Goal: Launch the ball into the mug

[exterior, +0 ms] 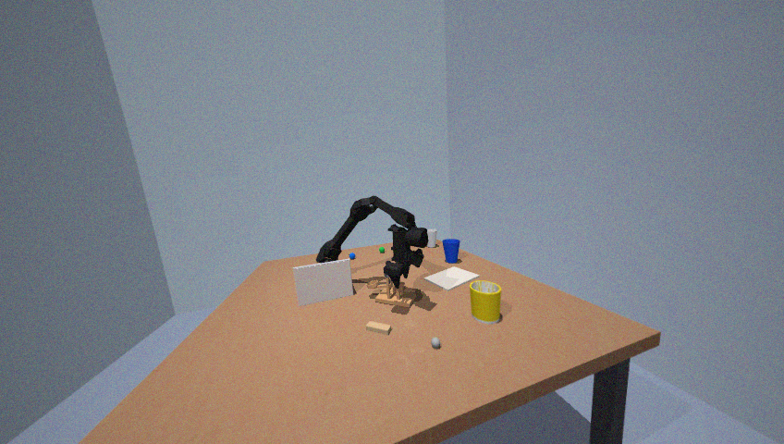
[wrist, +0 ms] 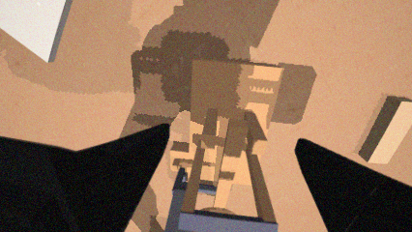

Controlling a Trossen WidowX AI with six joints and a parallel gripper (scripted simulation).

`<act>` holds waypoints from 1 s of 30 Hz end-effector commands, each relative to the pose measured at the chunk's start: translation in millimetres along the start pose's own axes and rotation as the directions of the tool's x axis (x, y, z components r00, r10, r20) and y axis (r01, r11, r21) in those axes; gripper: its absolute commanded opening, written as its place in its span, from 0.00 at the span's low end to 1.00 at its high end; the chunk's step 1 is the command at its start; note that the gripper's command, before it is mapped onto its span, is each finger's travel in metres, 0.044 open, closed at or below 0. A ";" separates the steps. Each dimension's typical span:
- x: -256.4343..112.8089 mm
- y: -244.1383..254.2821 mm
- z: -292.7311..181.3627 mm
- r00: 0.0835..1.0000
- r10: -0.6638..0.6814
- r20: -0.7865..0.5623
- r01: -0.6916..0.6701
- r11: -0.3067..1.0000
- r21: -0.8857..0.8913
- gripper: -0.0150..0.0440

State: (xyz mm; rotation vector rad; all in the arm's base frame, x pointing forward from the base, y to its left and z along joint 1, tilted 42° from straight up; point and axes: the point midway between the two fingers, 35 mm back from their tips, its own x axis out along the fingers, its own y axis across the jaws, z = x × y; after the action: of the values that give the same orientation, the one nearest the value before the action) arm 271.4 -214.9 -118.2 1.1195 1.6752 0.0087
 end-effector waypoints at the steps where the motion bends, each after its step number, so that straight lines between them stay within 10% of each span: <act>1: -58.4 -2.4 -3.5 1.000 -0.006 0.025 0.006 1.000 -0.002 1.00; 30: -4.1 -2.9 -2.5 0.999 0.001 0.036 -0.001 1.000 0.002 1.00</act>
State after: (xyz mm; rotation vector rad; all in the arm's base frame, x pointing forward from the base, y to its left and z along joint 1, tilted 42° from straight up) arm 266.4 -221.1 -112.2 1.1099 1.6487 -0.0105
